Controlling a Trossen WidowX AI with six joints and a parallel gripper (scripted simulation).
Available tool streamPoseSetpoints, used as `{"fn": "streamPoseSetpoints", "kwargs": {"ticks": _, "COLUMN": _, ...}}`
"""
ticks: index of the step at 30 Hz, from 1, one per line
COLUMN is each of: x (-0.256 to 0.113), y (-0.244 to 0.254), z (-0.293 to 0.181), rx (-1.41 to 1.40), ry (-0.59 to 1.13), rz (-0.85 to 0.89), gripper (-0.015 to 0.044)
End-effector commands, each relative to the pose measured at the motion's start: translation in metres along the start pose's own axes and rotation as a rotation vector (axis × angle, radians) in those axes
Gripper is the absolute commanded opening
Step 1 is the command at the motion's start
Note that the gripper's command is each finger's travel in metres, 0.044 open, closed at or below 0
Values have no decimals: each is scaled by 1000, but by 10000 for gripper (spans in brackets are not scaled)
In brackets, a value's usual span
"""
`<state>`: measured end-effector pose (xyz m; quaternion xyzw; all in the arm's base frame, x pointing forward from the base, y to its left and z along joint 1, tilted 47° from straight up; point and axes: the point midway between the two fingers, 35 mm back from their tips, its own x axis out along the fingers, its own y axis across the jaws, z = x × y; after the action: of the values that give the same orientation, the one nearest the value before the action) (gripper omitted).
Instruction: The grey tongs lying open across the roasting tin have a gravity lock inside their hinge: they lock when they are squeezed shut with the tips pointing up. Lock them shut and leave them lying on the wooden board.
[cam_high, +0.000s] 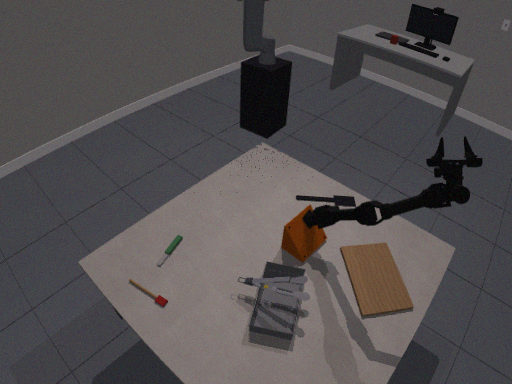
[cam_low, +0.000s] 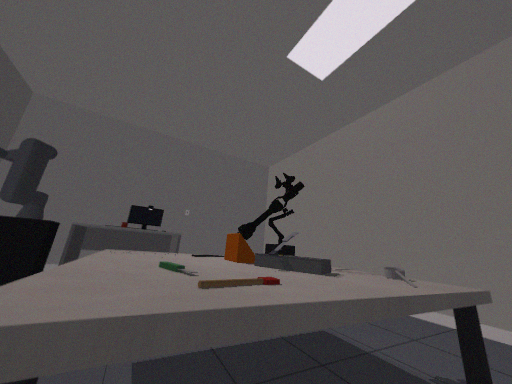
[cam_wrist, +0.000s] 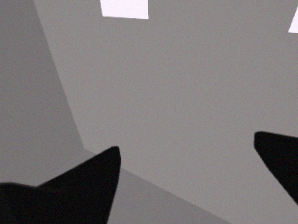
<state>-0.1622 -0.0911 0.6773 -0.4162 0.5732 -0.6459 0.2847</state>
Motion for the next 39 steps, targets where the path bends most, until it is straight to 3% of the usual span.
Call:
{"fn": "streamPoseSetpoints", "kwargs": {"ticks": 1, "x": 0, "y": 0, "z": 0, "rx": 0, "ry": 0, "rz": 0, "gripper": 426}}
{"fn": "streamPoseSetpoints", "kwargs": {"ticks": 7, "x": -6, "y": 1, "z": -19, "rx": 42, "ry": 74, "rz": -13, "gripper": 269}}
{"fn": "streamPoseSetpoints", "kwargs": {"ticks": 12, "x": -25, "y": 2, "z": -59, "rx": 136, "ry": 242, "rz": -54, "gripper": 138}}
{"fn": "streamPoseSetpoints", "kwargs": {"ticks": 23, "x": -127, "y": 7, "z": -154, "rx": 377, "ry": 723, "rz": -267, "gripper": -150}}
{"fn": "streamPoseSetpoints", "kwargs": {"ticks": 31, "x": -231, "y": 14, "z": -186, "rx": 512, "ry": 1047, "rz": -502, "gripper": -150}}
{"fn": "streamPoseSetpoints", "kwargs": {"ticks": 39, "x": -346, "y": 27, "z": -177, "rx": 606, "ry": 1340, "rz": -807, "gripper": -150}}
